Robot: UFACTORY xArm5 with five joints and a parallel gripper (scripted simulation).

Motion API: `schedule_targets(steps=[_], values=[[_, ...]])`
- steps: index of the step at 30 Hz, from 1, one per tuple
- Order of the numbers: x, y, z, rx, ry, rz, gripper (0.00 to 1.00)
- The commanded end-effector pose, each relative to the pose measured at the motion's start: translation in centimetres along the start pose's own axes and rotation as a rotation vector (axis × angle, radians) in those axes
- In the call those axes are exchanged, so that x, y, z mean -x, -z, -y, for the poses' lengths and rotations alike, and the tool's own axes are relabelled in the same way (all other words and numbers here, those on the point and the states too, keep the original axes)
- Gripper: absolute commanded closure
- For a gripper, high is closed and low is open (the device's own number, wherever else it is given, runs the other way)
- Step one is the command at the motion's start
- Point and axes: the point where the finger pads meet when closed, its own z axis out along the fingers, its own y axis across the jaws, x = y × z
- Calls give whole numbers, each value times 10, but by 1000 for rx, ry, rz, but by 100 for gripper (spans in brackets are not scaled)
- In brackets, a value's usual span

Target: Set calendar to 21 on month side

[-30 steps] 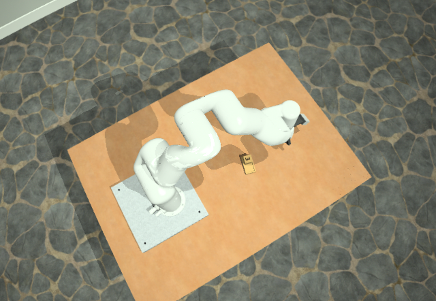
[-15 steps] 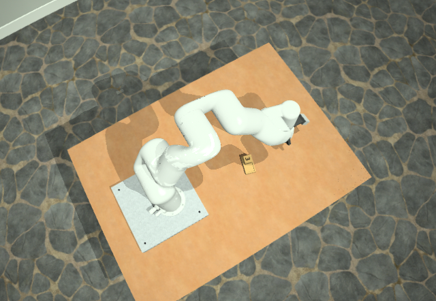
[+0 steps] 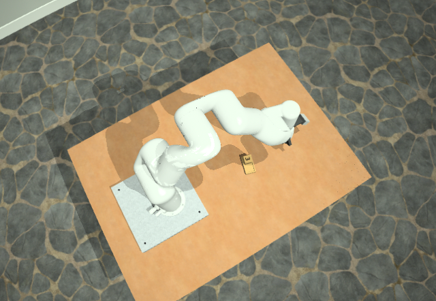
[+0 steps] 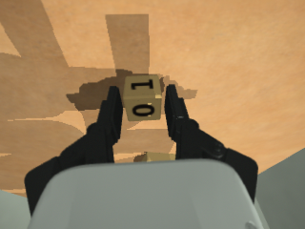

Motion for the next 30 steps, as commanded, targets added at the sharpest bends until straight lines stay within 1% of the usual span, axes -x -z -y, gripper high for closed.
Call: schedule_targets(steps=[1,10,14,17,21,23,30], values=[[-1,2,0,0,0,-4,51],[-1,2,0,0,0,-4,51],[-1,7,0,0,0,-4,51],[-1,17,0,0,1,-4,51],[-1,36,0,0,1,-4,51],[-1,36,0,0,1,-4,51],[-1,71,0,0,1,-4,51]])
